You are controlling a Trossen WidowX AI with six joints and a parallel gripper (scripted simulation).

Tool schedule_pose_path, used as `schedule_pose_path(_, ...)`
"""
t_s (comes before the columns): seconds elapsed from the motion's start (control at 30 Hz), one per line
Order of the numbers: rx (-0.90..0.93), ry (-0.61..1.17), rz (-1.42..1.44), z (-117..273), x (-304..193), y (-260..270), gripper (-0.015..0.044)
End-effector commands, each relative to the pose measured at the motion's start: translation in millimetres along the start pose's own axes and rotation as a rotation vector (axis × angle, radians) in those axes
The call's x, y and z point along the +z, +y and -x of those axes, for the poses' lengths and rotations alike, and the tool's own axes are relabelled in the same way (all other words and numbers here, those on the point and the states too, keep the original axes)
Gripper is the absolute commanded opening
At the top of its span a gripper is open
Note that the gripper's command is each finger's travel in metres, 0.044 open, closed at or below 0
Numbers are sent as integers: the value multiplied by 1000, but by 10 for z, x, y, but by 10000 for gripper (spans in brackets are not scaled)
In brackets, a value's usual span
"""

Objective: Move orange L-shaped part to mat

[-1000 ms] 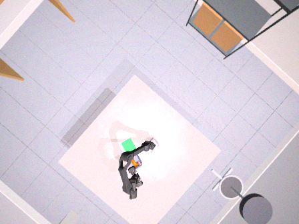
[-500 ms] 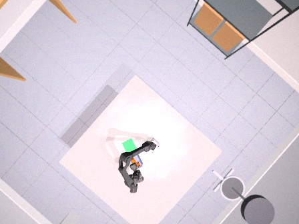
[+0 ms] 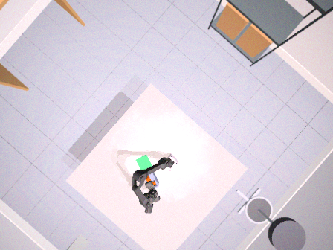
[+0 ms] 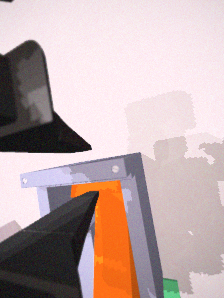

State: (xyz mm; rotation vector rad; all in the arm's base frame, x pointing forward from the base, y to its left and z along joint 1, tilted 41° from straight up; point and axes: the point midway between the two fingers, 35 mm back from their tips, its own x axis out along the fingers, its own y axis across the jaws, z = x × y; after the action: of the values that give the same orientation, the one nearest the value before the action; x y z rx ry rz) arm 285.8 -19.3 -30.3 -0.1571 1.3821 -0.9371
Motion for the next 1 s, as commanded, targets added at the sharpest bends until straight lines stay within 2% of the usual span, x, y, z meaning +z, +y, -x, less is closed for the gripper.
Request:
schedule_pose_path(0.0, -8, 1, 8, -86, -11, -11, 180)
schedule_pose_path(0.37, -9, 0, 8, -256, -15, -20, 180)
schedule_pose_path(0.97, -1, -1, 3, -237, -10, -1, 180)
